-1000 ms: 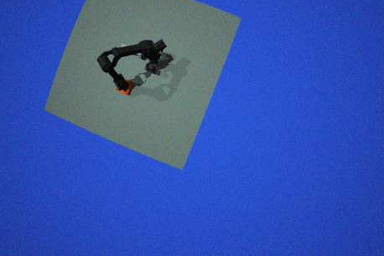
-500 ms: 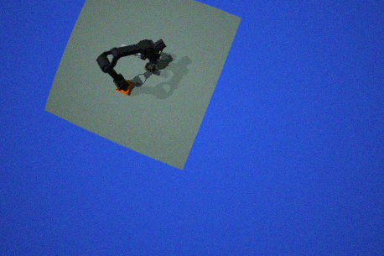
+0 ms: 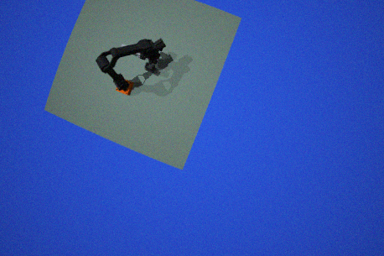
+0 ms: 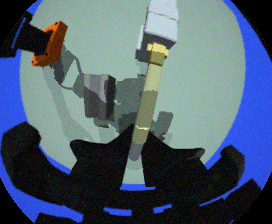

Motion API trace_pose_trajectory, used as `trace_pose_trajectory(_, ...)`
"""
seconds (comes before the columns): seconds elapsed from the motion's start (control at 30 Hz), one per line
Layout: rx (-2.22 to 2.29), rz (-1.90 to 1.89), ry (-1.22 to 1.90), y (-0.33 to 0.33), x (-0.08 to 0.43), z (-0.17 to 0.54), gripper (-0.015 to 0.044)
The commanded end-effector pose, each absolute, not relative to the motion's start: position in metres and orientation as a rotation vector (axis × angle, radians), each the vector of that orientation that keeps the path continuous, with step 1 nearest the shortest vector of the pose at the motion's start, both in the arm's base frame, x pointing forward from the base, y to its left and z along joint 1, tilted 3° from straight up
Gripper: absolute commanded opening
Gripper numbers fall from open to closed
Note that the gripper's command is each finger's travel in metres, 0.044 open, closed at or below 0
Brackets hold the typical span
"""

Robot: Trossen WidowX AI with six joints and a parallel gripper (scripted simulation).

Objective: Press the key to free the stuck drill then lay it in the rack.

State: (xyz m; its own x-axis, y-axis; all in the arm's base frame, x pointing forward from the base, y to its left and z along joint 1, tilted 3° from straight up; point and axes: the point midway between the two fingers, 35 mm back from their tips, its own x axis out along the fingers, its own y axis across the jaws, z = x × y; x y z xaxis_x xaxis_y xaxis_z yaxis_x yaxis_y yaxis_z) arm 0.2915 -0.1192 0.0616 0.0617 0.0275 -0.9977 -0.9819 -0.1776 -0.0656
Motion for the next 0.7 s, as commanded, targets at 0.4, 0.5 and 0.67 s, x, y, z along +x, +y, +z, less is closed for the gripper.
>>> trace_pose_trajectory(0.4,-1.358,1.299,1.051,-0.1194,0.2922,0.0695,0.0)
trace_pose_trajectory(0.5,-1.358,1.299,1.051,-0.1194,0.2923,0.0706,0.0)
trace_pose_trajectory(0.67,-1.358,1.299,1.051,-0.1195,0.2924,0.0724,0.0)
